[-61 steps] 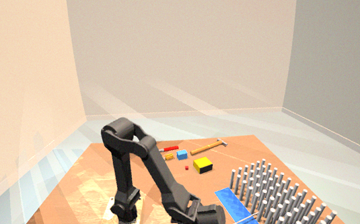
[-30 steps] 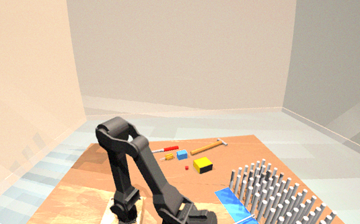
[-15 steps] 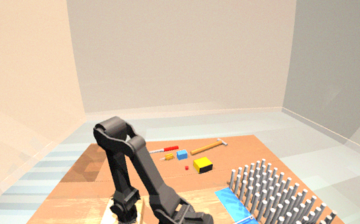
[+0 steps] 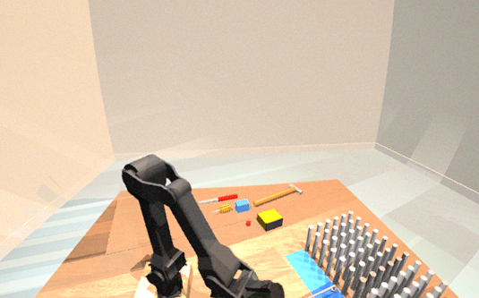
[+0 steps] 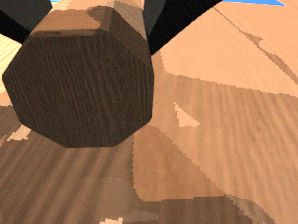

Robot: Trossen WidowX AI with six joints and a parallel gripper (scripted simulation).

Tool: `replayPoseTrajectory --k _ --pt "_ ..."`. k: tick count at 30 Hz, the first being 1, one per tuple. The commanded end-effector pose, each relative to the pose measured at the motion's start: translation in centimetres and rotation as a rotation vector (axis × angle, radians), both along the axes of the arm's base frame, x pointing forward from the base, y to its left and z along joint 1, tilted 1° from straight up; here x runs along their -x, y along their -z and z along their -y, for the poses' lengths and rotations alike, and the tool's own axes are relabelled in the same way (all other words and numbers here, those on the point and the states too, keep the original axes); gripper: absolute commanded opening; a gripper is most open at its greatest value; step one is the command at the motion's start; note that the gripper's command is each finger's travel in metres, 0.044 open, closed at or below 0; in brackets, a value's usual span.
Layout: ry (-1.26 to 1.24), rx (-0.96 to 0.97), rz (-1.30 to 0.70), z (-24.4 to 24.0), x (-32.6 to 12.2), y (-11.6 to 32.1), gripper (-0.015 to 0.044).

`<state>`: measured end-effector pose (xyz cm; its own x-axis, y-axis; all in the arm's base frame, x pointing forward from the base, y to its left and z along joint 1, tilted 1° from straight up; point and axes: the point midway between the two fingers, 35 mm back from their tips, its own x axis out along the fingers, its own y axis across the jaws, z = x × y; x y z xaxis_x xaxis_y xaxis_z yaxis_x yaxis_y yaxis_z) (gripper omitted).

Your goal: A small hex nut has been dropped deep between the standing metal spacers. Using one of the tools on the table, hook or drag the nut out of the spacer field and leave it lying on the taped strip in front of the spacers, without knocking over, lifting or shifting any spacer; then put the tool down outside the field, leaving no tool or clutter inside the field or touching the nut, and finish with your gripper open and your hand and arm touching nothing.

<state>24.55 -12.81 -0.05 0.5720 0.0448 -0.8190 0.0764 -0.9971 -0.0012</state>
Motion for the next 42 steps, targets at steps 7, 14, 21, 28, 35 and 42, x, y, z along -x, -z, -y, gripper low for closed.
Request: replayPoseTrajectory --k 7,14,21,28,35,42 --pt "-0.005 0.008 0.012 0.2 -0.4 -1.1 0.0" --pt "-0.003 0.008 0.013 0.2 -0.5 -1.6 0.0" --pt "-0.004 0.008 0.01 0.3 1.2 -1.9 0.0" --pt "-0.005 0.008 0.009 0.3 3.9 -2.3 0.0" --pt "-0.005 0.009 0.01 0.7 3.3 -4.3 0.0" --pt "-0.006 0.01 0.011 1.1 2.9 -7.8 0.0"
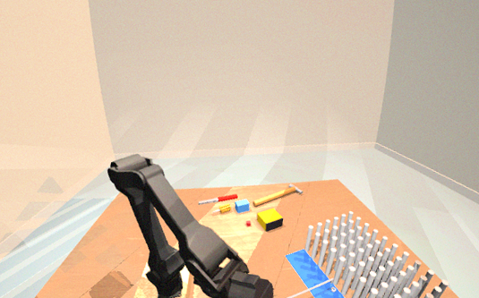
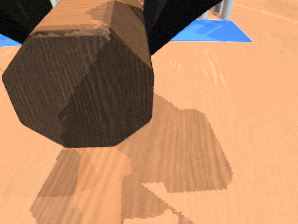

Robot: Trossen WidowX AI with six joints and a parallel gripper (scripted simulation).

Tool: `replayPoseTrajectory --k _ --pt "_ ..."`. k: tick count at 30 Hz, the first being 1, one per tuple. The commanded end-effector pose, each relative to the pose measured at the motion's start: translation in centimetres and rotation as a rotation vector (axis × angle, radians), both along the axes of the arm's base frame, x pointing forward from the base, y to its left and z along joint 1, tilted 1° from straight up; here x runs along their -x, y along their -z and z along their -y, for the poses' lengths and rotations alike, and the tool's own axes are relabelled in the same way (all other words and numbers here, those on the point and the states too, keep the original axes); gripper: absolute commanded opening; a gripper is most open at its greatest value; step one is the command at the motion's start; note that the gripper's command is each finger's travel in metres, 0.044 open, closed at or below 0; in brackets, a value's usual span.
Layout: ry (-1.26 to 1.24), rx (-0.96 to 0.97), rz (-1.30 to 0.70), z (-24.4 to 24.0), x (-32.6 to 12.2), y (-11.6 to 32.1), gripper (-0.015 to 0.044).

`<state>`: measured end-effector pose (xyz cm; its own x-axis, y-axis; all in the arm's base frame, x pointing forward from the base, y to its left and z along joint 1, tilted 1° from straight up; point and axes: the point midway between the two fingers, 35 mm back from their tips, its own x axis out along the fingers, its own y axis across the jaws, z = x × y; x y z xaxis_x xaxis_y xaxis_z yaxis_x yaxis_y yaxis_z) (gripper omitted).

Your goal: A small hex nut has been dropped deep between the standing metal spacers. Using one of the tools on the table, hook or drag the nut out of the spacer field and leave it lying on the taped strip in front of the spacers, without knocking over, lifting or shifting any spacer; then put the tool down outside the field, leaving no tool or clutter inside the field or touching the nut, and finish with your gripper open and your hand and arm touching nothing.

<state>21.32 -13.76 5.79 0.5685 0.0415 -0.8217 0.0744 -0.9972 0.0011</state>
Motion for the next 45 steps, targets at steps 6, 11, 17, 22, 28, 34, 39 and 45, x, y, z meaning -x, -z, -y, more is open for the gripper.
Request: replayPoseTrajectory --k 6,11,17,22,28,34,39,45 --pt "-0.007 0.007 0.015 0.1 -0.4 -5.1 0.0" --pt "-0.005 0.007 0.015 -0.2 -0.2 -7.7 0.0" --pt "0.014 0.005 0.003 0.2 0.1 -7.7 0.0" --pt "0.165 0.002 -0.009 3.0 1.0 -7.9 0.0" --pt "0.355 -0.001 -0.019 6.5 2.7 -8.2 0.0" --pt "0.546 -0.005 -0.025 9.8 4.8 -8.5 0.0" --pt "0.706 -0.008 -0.026 12.4 7.0 -8.8 0.0" --pt "0.899 -0.011 -0.024 15.2 10.1 -9.1 0.0"
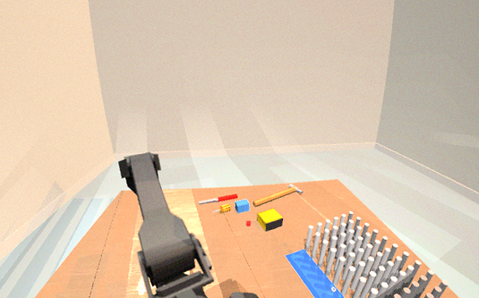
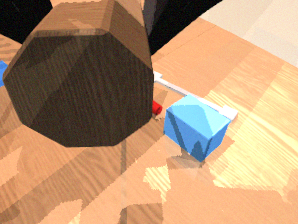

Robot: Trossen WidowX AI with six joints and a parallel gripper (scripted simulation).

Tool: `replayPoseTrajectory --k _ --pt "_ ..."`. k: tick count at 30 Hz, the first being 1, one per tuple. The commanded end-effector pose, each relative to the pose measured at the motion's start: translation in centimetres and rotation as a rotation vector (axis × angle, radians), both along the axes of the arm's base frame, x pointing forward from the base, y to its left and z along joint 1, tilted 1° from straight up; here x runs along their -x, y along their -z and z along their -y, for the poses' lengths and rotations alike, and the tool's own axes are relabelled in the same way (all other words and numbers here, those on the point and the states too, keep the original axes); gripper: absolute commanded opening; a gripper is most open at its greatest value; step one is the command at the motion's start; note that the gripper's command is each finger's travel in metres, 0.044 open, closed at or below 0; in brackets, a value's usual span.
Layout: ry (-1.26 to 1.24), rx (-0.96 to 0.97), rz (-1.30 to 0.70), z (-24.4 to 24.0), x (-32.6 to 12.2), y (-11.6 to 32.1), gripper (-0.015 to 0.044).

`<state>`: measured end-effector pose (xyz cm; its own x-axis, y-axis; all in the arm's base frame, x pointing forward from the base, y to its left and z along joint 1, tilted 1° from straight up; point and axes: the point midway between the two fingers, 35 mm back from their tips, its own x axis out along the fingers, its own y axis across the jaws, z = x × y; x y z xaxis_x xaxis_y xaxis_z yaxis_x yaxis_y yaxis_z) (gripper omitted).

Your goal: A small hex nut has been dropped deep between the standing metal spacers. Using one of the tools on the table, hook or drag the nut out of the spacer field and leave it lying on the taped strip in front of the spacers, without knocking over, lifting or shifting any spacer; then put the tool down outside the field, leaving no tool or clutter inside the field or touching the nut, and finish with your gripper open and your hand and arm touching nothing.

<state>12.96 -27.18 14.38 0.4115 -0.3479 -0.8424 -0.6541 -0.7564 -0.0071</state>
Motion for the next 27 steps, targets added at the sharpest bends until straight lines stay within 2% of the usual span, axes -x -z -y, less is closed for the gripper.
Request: replayPoseTrajectory --k 1,19,27 --pt "0.144 0.013 0.004 2.2 2.2 -0.6 0.0" --pt "0.692 0.033 0.024 7.7 13.2 -1.6 0.0" --pt "0.71 0.035 0.025 7.8 13.5 -1.6 0.0"
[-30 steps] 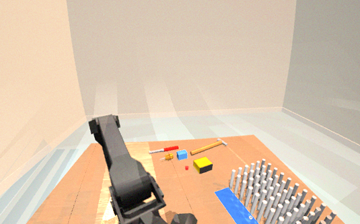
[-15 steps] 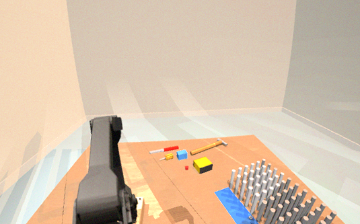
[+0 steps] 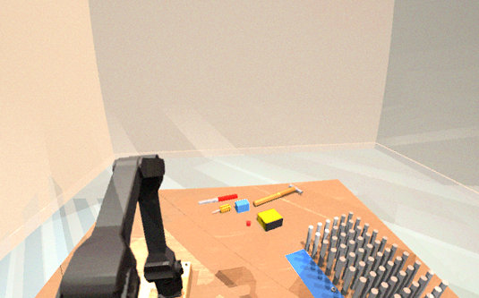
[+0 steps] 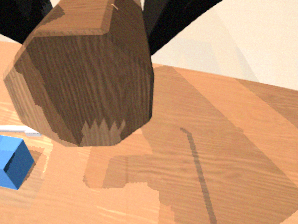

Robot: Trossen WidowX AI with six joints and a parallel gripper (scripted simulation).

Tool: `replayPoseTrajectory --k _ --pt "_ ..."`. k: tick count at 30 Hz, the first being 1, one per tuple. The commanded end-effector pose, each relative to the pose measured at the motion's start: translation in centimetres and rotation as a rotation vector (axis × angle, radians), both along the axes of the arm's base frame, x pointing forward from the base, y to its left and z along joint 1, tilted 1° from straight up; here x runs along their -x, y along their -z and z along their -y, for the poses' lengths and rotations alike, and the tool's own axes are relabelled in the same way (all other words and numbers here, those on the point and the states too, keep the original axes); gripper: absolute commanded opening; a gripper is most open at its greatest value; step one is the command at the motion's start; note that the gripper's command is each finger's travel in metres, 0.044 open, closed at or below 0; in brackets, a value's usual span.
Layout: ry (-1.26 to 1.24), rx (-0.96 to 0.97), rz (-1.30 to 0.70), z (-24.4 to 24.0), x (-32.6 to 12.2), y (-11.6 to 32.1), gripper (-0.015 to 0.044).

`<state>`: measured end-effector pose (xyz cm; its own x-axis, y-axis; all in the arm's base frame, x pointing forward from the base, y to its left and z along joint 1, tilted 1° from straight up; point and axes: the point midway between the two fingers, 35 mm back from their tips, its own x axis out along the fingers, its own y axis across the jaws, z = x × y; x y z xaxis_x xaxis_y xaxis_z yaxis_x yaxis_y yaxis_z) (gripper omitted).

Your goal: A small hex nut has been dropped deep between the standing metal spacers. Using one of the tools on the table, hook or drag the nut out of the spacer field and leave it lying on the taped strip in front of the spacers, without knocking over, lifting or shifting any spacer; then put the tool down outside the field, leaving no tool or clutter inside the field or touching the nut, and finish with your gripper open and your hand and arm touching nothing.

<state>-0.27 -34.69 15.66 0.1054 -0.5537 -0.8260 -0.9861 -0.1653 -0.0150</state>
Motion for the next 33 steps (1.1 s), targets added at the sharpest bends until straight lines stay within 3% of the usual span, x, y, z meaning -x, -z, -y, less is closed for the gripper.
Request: replayPoseTrajectory --k 1,33 --pt "0.018 0.012 0.0 0.3 0.3 -0.3 0.0" --pt "0.018 0.013 0.0 1.3 0.3 2.9 0.0"
